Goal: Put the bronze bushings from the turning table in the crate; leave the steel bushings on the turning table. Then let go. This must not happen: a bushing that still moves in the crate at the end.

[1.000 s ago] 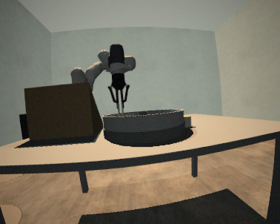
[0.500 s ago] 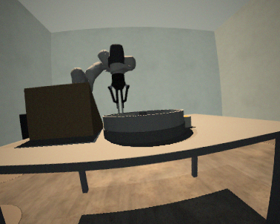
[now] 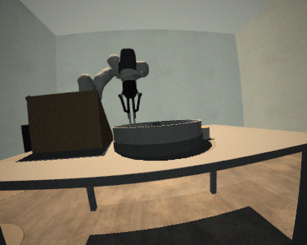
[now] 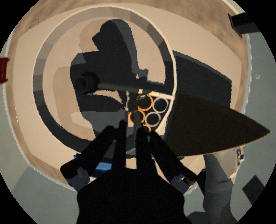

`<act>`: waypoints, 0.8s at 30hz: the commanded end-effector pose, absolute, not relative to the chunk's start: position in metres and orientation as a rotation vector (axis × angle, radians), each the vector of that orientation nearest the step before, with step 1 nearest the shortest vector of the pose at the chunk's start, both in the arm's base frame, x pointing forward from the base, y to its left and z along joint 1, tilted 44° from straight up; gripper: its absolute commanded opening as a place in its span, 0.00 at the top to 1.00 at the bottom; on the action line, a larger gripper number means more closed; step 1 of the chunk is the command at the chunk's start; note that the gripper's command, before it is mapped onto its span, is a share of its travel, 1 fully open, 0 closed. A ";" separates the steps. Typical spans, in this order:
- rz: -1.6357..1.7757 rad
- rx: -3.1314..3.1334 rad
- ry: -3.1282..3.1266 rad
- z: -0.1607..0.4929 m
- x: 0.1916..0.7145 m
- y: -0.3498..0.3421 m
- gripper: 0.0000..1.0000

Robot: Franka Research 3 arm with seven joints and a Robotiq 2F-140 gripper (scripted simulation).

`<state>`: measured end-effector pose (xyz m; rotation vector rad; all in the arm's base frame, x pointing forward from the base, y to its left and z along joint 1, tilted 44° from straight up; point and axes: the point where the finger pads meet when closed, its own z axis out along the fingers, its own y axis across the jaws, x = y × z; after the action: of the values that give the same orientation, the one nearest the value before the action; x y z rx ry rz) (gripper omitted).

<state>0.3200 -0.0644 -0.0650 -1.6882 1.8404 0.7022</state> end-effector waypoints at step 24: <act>0.700 -1.690 1.839 -0.067 0.320 -0.062 0.90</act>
<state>0.3204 -0.0641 -0.0653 -1.6876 1.8407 0.7013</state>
